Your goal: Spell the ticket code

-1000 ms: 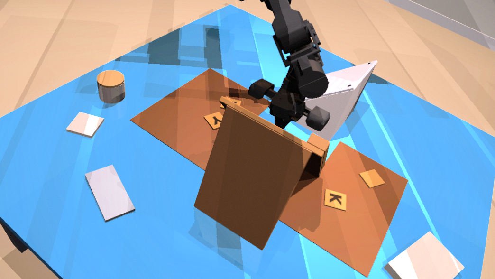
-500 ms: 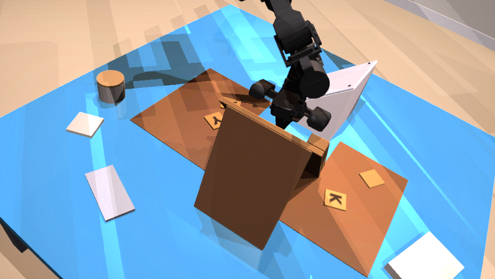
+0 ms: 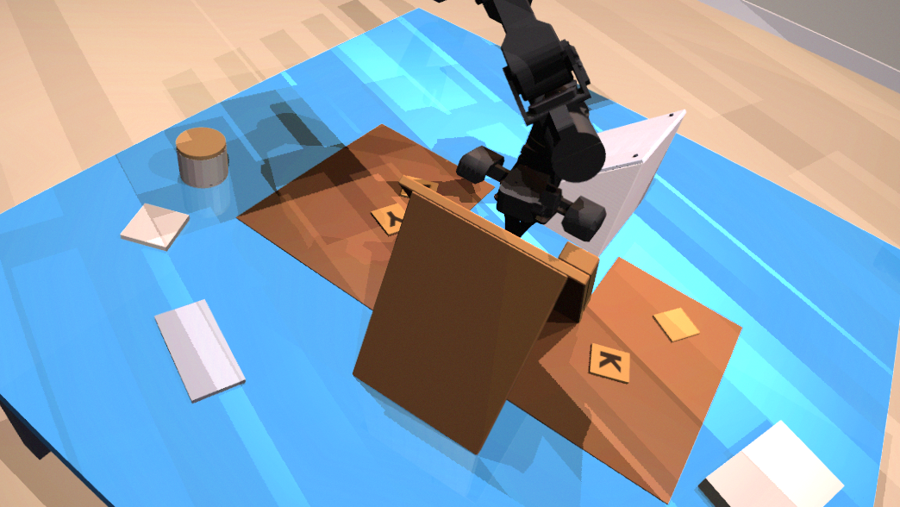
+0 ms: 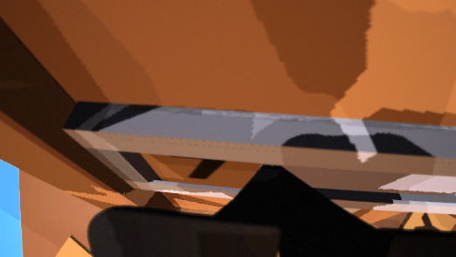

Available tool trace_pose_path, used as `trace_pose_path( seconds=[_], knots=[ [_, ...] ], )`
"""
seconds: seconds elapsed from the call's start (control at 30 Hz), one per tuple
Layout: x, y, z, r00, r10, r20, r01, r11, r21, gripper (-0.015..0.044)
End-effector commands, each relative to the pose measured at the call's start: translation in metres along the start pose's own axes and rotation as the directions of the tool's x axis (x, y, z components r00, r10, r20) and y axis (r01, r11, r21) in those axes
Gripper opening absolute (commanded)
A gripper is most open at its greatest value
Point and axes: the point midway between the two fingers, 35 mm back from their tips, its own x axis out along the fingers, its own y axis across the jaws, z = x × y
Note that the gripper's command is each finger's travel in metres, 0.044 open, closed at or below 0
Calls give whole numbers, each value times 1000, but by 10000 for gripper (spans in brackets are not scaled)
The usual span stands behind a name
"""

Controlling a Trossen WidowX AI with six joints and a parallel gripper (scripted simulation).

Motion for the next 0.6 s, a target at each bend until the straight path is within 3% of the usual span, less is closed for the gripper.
trace_pose_path(
  seconds=[0.0,0.57],
  knots=[
    [0,2,1,1000,-1,3,1,1000,4,0],
    [-2,7,3,1000,0,3,0,1000,4,0]
  ],
)
